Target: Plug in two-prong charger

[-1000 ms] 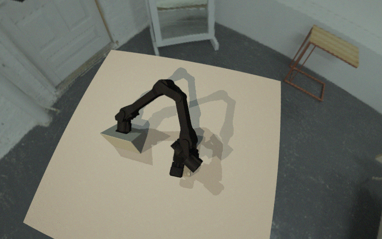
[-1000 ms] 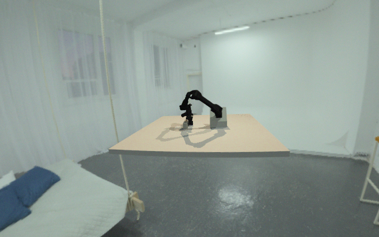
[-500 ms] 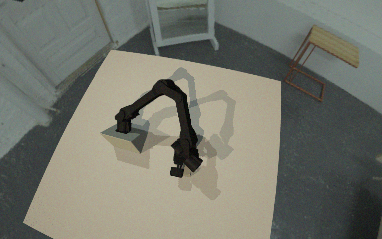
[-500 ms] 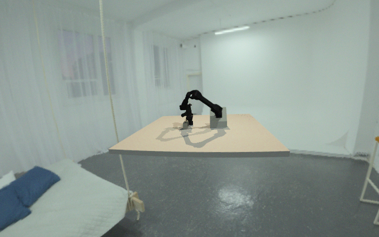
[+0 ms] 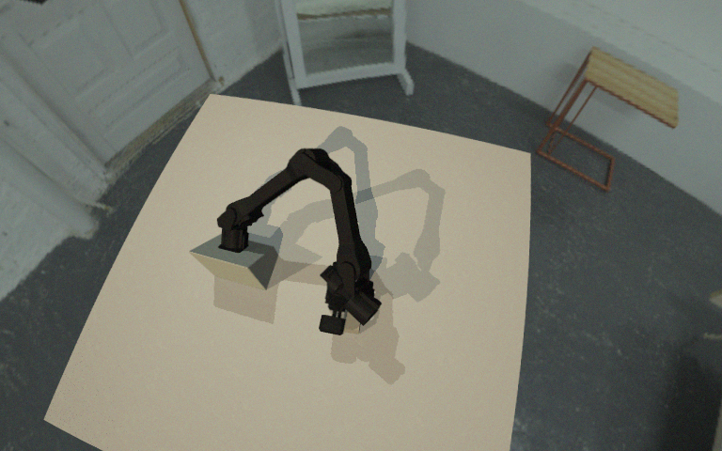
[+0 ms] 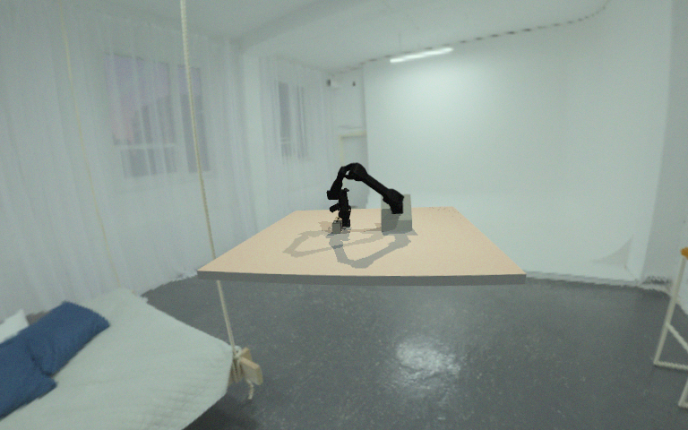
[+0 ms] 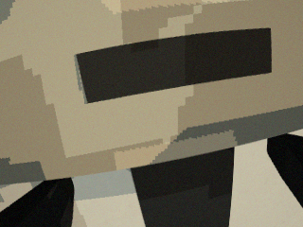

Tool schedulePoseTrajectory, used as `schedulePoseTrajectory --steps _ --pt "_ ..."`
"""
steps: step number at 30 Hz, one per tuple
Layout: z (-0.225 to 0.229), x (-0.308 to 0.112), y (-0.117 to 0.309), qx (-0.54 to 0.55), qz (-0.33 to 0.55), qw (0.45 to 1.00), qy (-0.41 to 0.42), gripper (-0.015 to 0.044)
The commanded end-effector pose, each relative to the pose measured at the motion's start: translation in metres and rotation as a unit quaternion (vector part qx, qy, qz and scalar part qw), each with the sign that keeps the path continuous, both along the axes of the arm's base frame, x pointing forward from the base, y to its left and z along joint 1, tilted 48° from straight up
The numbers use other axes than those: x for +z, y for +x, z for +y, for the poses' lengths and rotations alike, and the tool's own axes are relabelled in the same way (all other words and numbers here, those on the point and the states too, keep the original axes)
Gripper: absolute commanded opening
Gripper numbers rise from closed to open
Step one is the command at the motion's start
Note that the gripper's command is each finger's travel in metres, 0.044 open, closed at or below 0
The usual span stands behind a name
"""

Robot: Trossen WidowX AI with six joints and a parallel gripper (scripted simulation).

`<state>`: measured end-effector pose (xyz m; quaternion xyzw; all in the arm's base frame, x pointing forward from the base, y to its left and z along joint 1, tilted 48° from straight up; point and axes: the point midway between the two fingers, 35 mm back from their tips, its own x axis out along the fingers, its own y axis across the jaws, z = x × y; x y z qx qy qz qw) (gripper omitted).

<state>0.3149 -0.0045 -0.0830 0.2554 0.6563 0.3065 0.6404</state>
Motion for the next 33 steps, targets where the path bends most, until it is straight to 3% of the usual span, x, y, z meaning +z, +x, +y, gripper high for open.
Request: schedulePoseTrajectory --steps 1,33 --pt "0.000 0.001 -0.002 0.000 -0.003 1.000 0.002 0.0440" --pt "-0.001 -0.002 -0.021 -0.002 -0.008 1.000 0.002 0.0440"
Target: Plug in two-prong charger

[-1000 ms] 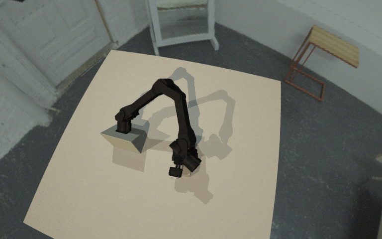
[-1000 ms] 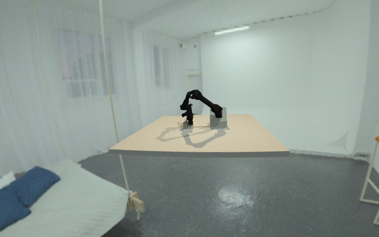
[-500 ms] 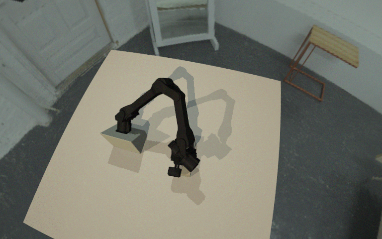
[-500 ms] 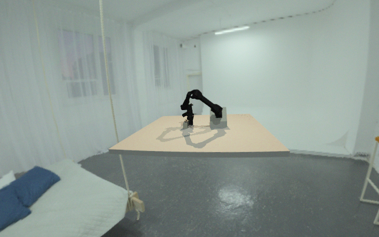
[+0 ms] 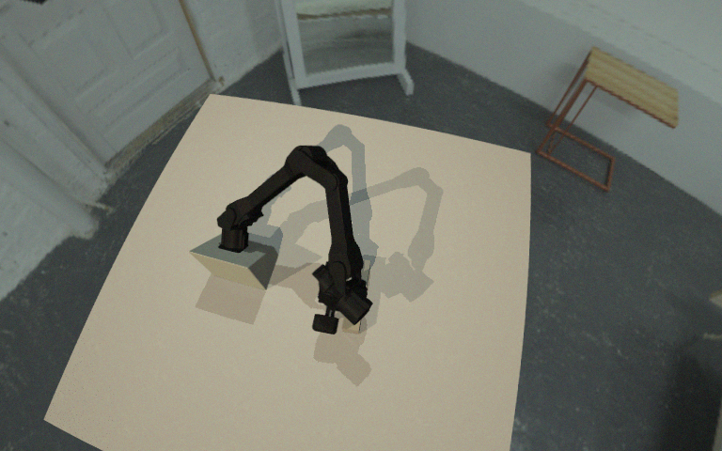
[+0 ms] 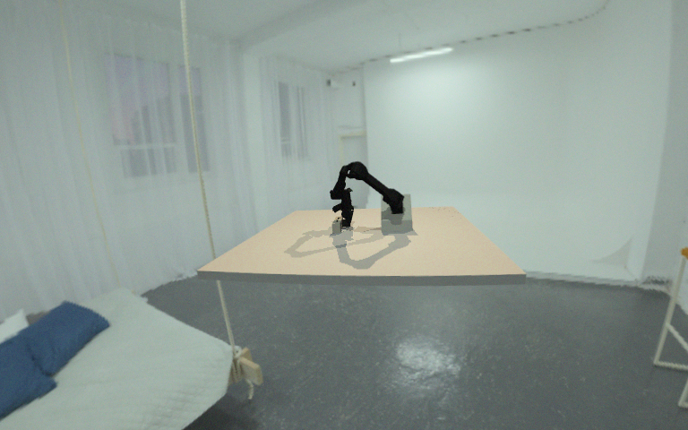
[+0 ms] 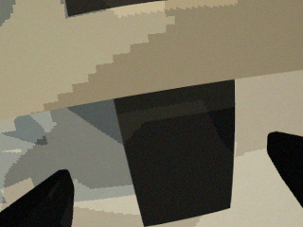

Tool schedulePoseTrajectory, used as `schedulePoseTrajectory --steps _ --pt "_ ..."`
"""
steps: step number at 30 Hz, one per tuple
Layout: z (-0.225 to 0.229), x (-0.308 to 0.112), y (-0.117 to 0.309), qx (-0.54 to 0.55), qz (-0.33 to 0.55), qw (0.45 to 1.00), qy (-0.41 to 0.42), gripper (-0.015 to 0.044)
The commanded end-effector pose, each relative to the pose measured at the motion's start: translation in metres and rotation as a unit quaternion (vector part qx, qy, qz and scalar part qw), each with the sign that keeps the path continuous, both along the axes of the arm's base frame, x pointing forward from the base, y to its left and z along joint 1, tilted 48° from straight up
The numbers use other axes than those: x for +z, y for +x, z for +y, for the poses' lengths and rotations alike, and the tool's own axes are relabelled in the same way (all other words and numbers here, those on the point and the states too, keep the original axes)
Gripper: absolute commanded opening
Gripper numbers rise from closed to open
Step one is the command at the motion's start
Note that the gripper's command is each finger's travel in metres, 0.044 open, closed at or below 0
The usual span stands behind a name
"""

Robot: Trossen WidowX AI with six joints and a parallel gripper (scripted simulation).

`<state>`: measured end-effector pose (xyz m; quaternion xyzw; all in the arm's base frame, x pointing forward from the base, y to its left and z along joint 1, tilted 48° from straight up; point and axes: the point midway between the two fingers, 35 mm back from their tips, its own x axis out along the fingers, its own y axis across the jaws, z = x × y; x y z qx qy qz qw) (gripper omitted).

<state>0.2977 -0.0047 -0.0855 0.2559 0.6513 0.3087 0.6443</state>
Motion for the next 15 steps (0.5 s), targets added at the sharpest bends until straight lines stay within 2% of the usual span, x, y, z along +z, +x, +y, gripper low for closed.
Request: schedulePoseTrajectory --steps 1,15 --pt "-0.001 0.000 -0.005 0.000 -0.002 1.000 0.000 0.0440" --pt "-0.002 -0.002 -0.022 0.000 -0.002 1.000 0.000 0.0440"
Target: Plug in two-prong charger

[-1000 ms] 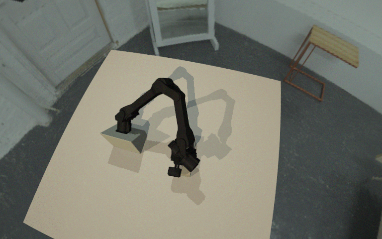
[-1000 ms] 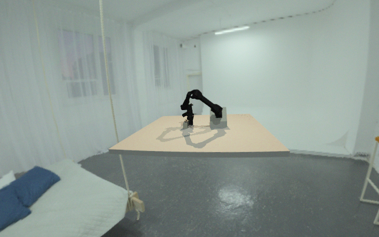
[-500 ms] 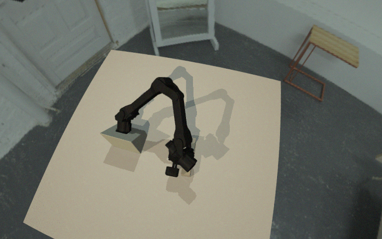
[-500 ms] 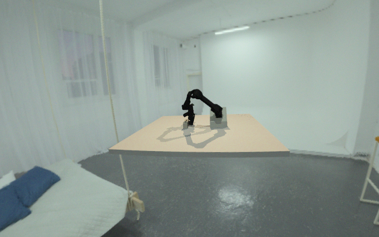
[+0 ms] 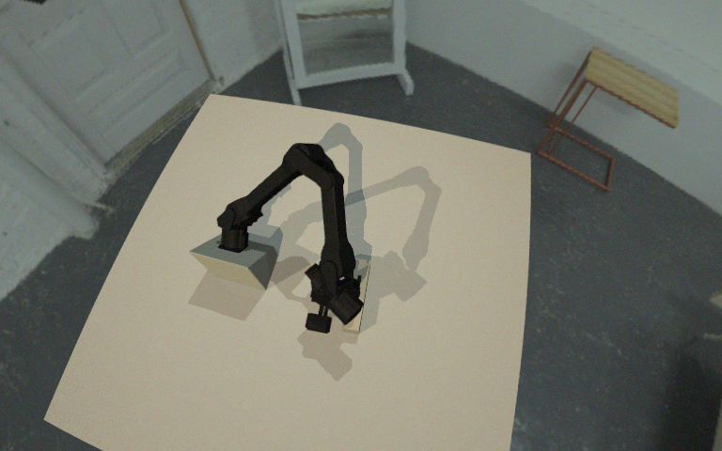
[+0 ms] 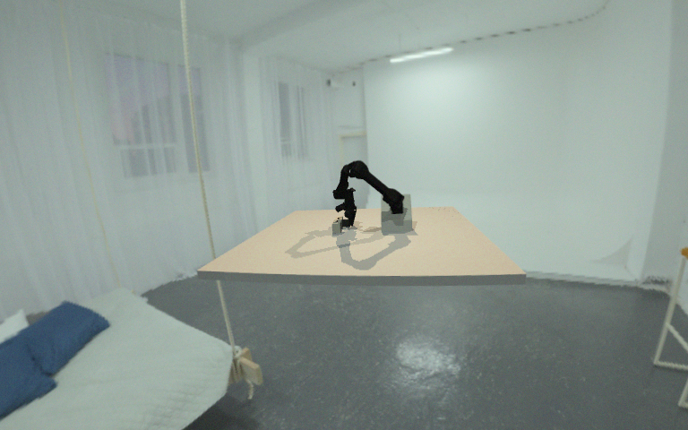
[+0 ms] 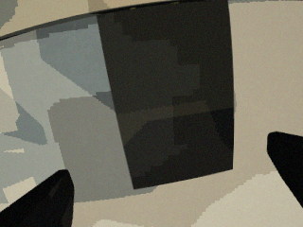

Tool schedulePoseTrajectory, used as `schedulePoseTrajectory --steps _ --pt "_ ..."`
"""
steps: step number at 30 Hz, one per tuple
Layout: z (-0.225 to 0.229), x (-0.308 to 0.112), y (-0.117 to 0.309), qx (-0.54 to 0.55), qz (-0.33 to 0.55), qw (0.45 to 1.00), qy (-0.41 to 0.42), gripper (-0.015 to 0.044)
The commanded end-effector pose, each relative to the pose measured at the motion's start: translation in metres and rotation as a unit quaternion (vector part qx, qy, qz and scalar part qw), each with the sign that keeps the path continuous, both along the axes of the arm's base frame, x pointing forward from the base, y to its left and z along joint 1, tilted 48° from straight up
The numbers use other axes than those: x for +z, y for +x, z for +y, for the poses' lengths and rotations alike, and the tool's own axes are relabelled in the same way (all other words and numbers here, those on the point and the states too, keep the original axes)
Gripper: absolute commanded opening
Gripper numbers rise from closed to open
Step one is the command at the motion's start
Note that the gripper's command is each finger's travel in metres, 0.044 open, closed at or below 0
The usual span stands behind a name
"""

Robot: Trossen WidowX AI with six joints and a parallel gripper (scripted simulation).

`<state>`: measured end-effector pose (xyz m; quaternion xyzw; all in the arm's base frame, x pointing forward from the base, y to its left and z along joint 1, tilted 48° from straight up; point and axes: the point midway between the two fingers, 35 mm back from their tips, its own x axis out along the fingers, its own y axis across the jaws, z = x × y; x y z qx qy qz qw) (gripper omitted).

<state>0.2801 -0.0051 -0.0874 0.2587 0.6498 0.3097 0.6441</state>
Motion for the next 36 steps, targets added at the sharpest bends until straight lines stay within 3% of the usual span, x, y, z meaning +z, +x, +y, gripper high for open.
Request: schedulePoseTrajectory --steps 1,23,30,36 --pt "-0.001 0.000 -0.005 0.001 -0.002 1.000 -0.003 0.0440" --pt "-0.001 -0.001 -0.026 -0.006 -0.004 1.000 0.001 0.0440" --pt "-0.054 0.046 -0.012 -0.204 -0.185 0.961 0.015 0.0440" --pt "-0.059 0.052 -0.013 -0.221 -0.204 0.954 0.016 0.0440"
